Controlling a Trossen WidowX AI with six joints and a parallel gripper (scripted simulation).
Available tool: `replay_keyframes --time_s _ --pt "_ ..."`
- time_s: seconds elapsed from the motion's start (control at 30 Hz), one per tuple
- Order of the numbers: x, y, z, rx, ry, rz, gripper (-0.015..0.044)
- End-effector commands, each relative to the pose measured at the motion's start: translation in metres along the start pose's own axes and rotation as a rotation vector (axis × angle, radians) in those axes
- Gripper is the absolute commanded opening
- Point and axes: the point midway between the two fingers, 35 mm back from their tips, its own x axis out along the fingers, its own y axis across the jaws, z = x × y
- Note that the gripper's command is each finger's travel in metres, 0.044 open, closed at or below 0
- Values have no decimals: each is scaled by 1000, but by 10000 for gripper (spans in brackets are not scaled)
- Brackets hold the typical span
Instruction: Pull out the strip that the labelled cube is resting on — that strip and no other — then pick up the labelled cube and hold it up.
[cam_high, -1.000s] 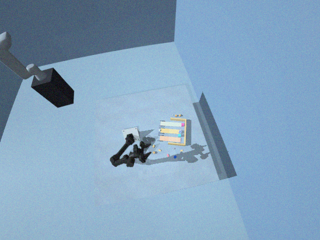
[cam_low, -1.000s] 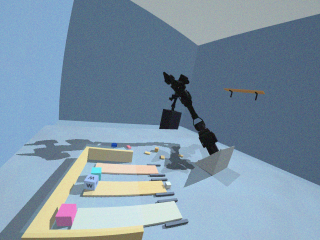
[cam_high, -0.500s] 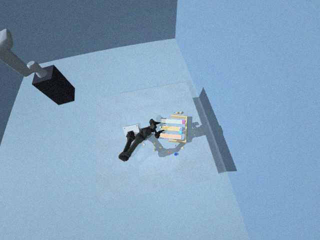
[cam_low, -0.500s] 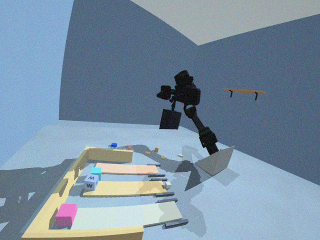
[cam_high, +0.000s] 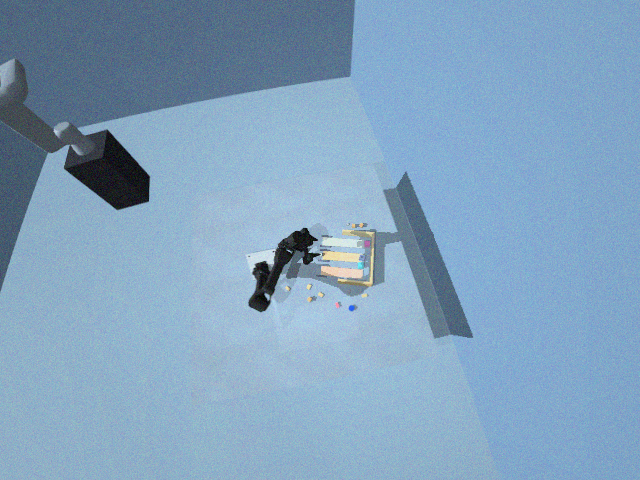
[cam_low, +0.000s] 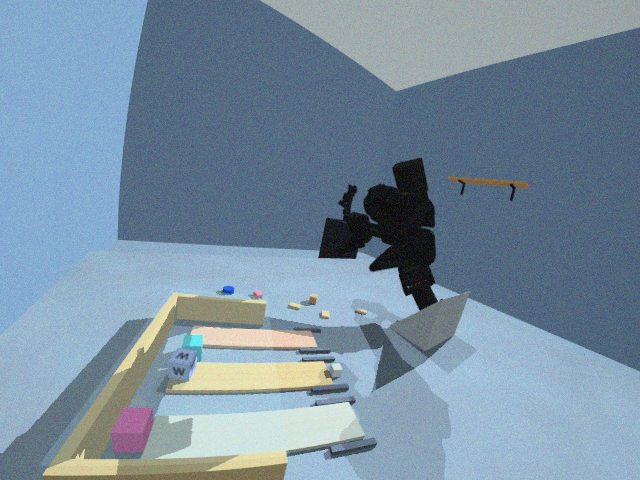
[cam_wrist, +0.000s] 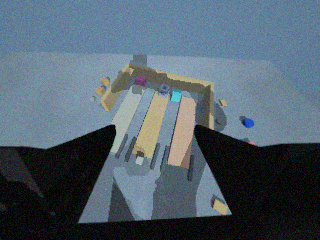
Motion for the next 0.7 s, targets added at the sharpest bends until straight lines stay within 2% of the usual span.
replay_keyframes --time_s 0.0,0.2,0.3,0.67 --pt "0 1 -2 3 3 -7 400" --pt "0 1 -2 3 3 -7 400" --pt "12 10 1 53 42 53 321" --pt "82 24 -3 152 480 25 32"
